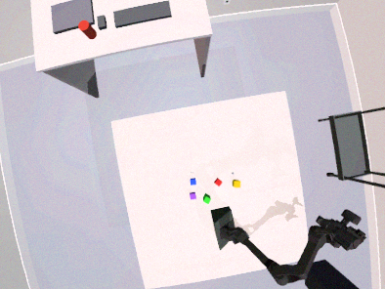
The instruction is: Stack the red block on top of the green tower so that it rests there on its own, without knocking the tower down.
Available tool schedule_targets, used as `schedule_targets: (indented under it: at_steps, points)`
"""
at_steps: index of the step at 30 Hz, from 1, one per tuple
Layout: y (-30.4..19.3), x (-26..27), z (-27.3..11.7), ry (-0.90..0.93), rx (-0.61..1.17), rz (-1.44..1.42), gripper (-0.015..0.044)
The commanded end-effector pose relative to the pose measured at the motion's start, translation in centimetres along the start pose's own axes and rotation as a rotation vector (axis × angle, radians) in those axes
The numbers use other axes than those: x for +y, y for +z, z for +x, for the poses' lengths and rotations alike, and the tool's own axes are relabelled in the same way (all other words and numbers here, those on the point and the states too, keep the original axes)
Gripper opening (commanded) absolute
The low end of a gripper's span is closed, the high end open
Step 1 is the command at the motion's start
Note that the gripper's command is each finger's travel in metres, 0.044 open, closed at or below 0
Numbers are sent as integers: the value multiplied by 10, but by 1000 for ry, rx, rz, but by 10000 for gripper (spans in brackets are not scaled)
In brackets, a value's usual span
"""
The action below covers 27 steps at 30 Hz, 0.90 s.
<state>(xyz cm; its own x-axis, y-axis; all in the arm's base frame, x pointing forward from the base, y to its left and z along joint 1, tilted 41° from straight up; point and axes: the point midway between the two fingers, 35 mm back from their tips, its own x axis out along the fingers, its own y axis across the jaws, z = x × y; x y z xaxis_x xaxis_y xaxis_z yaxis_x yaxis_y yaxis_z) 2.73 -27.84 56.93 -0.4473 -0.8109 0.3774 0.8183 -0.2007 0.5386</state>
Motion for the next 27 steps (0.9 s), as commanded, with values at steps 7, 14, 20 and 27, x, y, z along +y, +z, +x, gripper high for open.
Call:
schedule_targets:
  at_steps: [7, 14, 20, 27]
  points:
    - [-119, 64, -52, 253, 302, -264, 440]
    - [-199, 96, -121, 471, 495, -499, 440]
    - [-263, 105, -202, 692, 644, -761, 440]
    - [-312, 92, -302, 962, 757, -1046, 440]
